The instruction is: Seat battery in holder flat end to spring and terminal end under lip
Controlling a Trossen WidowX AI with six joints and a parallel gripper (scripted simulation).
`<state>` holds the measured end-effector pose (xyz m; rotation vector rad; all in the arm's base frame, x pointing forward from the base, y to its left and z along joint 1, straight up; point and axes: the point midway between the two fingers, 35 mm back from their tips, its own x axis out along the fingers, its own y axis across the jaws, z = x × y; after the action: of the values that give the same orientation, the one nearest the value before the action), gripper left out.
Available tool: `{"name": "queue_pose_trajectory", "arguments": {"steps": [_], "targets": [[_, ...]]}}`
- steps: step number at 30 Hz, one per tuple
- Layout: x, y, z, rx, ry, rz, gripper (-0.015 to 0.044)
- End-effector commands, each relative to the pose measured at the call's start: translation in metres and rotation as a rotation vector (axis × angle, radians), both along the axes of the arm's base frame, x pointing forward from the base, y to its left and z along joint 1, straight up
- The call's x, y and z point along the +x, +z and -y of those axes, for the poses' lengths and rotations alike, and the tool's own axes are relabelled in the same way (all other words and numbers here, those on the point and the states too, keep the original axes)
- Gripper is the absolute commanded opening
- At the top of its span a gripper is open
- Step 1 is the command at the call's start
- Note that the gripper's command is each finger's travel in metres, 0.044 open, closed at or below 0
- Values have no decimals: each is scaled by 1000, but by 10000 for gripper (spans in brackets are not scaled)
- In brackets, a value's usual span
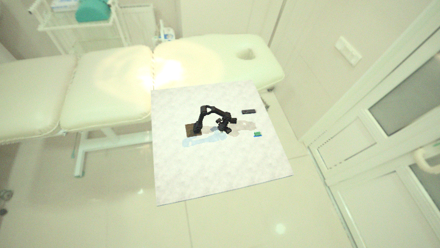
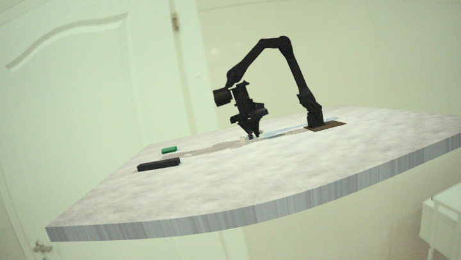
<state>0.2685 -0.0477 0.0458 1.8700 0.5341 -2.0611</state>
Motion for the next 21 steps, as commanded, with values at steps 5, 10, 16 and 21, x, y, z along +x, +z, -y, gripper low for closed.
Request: {"name": "queue_pose_trajectory", "arguments": {"steps": [5, 10, 16, 21], "targets": [[1, 12, 0, -2, 0, 9, 161], [1, 12, 0, -2, 0, 9, 161], [3, 47, 0, -1, 0, 6, 318], [0, 84, 0, -2, 0, 9, 440]]}}
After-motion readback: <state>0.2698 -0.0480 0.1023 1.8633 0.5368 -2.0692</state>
